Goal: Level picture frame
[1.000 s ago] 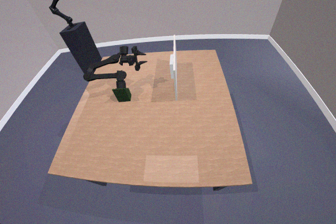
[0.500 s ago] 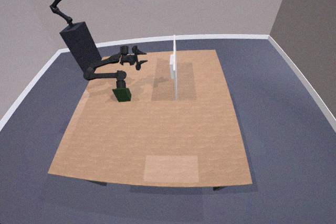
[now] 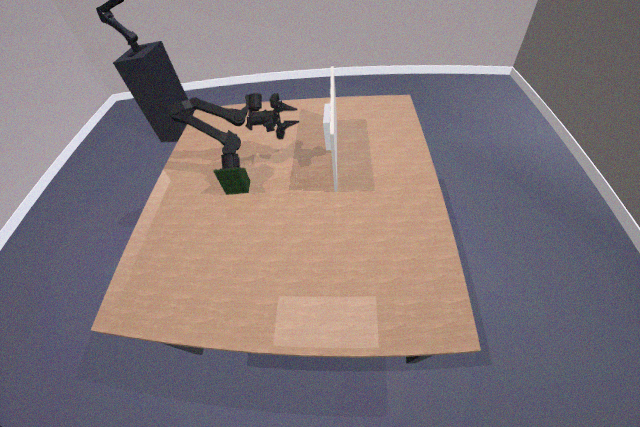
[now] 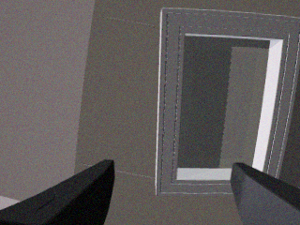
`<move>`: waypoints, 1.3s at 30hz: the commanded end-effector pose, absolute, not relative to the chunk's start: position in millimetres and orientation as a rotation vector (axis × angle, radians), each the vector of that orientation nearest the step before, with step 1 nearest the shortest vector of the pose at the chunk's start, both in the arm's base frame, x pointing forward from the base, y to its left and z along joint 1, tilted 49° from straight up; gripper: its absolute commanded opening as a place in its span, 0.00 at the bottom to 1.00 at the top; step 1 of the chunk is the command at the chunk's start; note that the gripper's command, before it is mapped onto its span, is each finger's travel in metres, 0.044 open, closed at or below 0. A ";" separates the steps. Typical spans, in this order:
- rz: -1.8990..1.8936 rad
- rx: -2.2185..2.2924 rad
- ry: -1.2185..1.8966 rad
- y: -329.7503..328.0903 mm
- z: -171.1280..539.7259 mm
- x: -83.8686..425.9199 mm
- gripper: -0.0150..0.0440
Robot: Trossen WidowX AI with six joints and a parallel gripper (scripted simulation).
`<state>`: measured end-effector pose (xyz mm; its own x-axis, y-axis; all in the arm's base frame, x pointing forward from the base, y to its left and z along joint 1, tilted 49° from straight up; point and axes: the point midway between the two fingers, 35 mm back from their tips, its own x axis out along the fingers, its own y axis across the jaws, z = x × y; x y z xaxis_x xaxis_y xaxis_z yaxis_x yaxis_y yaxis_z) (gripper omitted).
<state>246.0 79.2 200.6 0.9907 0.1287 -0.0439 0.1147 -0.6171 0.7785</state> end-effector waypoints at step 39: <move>0.027 2.248 0.171 93.8 195.5 329.0 0.69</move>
<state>327.3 92.8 193.1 0.9906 0.1293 -0.0456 0.1169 -0.6232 0.7733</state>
